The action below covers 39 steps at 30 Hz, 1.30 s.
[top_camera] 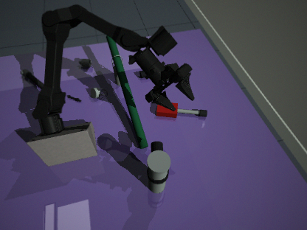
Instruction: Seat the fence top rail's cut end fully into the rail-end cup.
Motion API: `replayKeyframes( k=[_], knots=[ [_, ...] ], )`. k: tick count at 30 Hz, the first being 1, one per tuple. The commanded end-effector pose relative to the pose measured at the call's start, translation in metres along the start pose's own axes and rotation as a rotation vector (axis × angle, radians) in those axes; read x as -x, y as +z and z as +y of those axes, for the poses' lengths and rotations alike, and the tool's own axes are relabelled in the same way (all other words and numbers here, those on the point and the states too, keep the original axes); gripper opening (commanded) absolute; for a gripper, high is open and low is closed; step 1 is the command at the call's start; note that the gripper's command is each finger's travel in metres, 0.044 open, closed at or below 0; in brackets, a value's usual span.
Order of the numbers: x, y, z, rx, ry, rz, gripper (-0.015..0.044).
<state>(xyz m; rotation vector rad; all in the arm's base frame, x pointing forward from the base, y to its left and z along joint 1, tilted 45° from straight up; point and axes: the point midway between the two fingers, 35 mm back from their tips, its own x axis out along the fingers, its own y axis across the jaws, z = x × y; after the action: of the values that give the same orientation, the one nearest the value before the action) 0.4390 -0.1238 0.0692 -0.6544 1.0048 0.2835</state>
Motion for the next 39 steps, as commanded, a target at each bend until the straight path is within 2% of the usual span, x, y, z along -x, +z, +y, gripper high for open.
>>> replayKeyframes(
  k=[1, 10, 23, 28, 39],
  knots=[
    [0.042, -0.038, 0.050, -0.353, 0.373, -0.086, 0.0440],
    [0.122, -0.050, 0.090, -0.915, 0.793, -0.233, 0.0440],
    [0.123, -0.050, 0.090, -0.925, 0.799, -0.236, 0.0440],
    [0.102, -0.060, 0.080, -0.721, 0.736, -0.301, 0.0440],
    [0.010, -0.116, 0.052, 0.207, 0.459, -0.496, 0.0440]
  ],
)
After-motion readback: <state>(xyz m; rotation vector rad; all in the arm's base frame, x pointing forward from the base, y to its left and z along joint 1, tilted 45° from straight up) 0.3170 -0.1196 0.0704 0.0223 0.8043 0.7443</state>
